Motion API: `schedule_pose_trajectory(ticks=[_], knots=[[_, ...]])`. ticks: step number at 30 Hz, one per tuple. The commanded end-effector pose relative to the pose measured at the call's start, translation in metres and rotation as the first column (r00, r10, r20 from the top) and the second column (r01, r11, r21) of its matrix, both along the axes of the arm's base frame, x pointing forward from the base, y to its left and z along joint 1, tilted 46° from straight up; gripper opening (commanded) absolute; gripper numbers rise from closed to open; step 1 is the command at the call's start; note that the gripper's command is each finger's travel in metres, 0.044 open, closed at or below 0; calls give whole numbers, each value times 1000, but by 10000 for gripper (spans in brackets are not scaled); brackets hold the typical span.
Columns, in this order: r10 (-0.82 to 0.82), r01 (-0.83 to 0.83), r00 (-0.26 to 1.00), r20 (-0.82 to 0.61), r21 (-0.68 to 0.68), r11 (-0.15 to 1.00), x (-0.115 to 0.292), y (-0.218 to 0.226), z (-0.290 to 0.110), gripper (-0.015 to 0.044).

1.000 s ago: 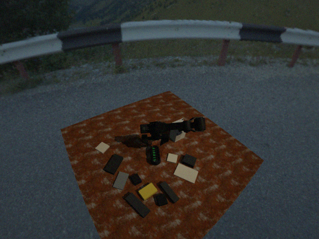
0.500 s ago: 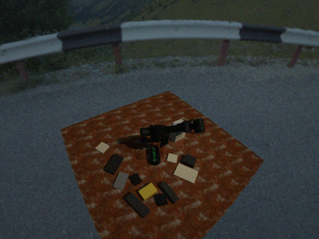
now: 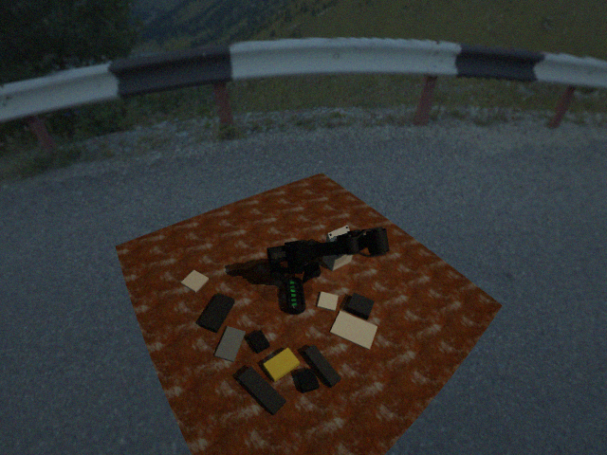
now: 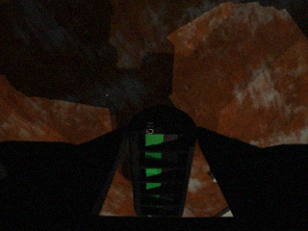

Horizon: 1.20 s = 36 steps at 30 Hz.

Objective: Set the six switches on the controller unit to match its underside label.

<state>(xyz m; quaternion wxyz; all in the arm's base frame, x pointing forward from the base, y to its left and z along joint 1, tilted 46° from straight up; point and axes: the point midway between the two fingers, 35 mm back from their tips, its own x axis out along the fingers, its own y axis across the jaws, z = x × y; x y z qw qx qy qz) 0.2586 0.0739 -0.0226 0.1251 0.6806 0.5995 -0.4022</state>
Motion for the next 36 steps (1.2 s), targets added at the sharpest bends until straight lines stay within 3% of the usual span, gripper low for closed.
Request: schedule_pose_trajectory(ticks=[1, 11, 20, 36], knots=[[-2, 2, 1000, -3, 3, 1000, 0, 1, -1, 308], [-2, 2, 1000, -3, 3, 1000, 0, 1, -1, 242], [-2, 2, 1000, -2, 3, 1000, 4, 1, -1, 5], [-2, 2, 1000, -2, 3, 1000, 14, 2, 0, 0]])
